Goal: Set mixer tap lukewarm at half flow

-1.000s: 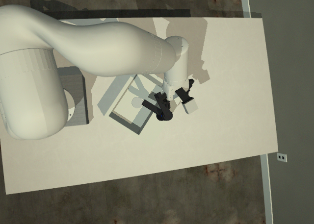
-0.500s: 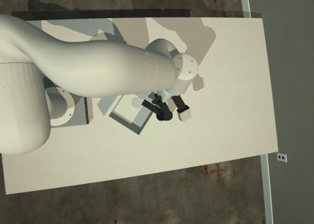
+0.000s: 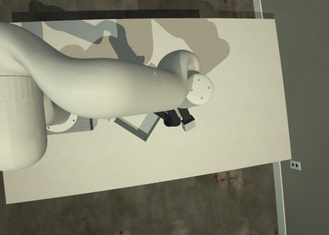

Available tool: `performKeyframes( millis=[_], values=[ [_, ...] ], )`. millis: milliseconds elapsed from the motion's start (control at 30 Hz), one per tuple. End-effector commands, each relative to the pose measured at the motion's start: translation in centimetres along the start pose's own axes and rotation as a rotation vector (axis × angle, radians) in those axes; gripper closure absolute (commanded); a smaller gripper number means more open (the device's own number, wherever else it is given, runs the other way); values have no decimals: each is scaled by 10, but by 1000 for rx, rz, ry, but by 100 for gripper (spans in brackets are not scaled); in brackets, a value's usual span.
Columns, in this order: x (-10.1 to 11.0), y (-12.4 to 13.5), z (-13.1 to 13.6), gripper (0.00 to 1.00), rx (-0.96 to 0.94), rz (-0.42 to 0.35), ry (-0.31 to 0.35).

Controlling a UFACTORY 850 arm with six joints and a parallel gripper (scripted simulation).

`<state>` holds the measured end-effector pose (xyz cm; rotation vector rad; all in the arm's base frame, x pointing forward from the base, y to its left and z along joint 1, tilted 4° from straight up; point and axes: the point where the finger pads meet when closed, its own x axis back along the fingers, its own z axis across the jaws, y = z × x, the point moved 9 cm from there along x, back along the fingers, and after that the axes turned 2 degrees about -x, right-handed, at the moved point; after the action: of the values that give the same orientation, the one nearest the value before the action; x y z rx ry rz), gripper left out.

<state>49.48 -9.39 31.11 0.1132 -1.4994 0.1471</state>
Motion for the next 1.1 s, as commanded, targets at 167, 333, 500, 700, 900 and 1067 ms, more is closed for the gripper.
performKeyframes(
  millis=[167,333,500,700,900,1067],
  values=[
    [1,0,0,100,0,-1,-2],
    [1,0,0,100,0,-1,-2],
    [1,0,0,100,0,-1,-2],
    [1,0,0,100,0,-1,-2],
    [1,0,0,100,0,-1,-2],
    [1,0,0,100,0,-1,-2]
  ],
)
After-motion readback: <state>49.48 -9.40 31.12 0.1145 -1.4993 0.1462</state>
